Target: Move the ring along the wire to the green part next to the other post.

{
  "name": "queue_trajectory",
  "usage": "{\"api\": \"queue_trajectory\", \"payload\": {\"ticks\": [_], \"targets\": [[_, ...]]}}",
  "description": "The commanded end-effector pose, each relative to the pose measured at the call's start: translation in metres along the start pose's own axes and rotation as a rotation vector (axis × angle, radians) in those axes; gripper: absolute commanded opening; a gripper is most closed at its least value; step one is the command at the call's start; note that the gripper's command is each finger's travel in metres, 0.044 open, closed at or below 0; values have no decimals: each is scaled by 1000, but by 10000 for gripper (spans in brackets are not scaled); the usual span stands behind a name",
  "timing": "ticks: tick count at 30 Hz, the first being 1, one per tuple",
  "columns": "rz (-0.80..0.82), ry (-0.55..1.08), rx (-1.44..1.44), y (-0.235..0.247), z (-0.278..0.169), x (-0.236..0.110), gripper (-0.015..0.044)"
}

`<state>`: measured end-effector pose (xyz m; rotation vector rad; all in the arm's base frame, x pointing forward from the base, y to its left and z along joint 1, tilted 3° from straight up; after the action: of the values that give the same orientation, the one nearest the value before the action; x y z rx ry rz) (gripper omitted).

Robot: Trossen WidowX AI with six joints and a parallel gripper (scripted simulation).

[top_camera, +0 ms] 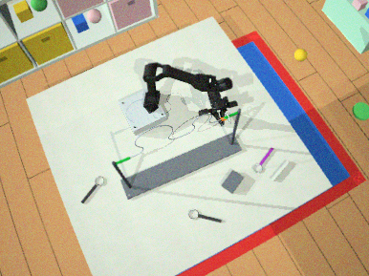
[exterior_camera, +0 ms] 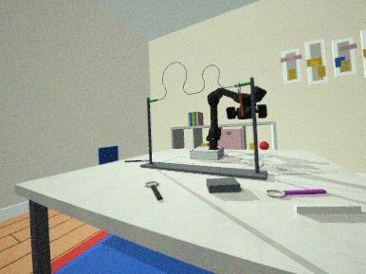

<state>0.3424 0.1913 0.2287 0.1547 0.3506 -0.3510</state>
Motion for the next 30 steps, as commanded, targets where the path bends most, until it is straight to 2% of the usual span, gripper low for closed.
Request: {"api": "queue_trajectory", "payload": {"ticks": [1,4,16,27,30], "targets": [[-5,-3,2,-1,-1,0,-150],[-5,-3,2,-1,-1,0,-150],[-1,1,0,0,0,-2,160],[-5,2,3,0,-2,-46,160],[-5,1,2,0,-1,-49,160]]}}
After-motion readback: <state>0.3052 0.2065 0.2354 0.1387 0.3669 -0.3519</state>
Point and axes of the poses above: the point midway between the two fingers, 35 mm back from their tips, its own x axis out along the fingers, its own y axis across the jaws, z = x × y, the point moved 1 cm from there along -x, back along the fingers, and after that the axes turned 6 degrees about x, right-handed, at the moved point
